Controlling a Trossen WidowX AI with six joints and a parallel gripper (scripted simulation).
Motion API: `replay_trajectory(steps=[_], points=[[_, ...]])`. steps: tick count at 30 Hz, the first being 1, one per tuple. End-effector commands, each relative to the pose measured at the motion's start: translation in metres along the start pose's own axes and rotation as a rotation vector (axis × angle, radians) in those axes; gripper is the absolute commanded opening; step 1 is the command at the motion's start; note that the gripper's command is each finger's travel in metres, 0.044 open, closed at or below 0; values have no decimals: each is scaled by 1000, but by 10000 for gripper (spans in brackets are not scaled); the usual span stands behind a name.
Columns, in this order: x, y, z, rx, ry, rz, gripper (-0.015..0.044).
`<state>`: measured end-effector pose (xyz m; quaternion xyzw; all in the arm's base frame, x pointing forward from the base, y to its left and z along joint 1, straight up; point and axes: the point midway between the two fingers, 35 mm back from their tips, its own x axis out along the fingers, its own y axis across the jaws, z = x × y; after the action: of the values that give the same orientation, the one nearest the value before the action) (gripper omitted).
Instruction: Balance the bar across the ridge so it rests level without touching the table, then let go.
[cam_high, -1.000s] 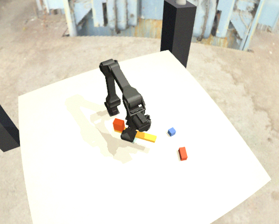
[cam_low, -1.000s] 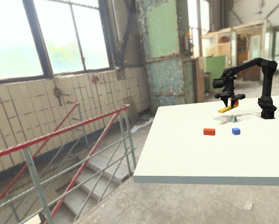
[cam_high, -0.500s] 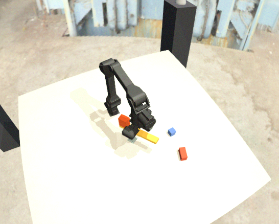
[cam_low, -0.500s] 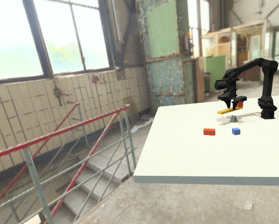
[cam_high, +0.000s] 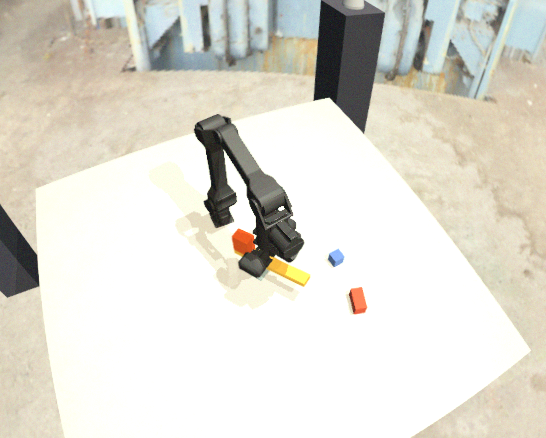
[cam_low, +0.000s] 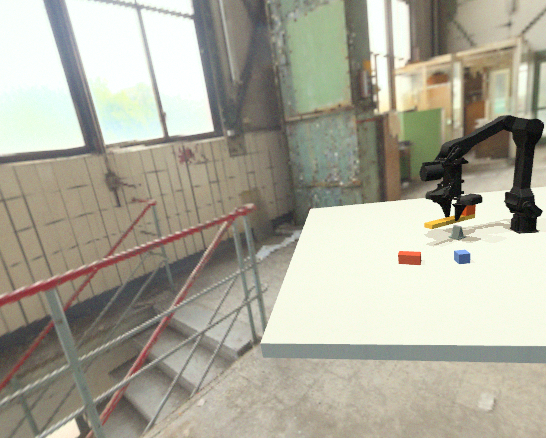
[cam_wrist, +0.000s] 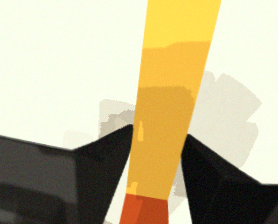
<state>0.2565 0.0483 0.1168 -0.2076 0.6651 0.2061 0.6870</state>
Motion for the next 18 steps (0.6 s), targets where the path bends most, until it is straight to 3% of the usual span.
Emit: replay_trajectory(steps=[1, 18], points=[[9, -1, -2, 8, 9, 2, 0], [13, -2, -2, 10, 9, 2, 0]])
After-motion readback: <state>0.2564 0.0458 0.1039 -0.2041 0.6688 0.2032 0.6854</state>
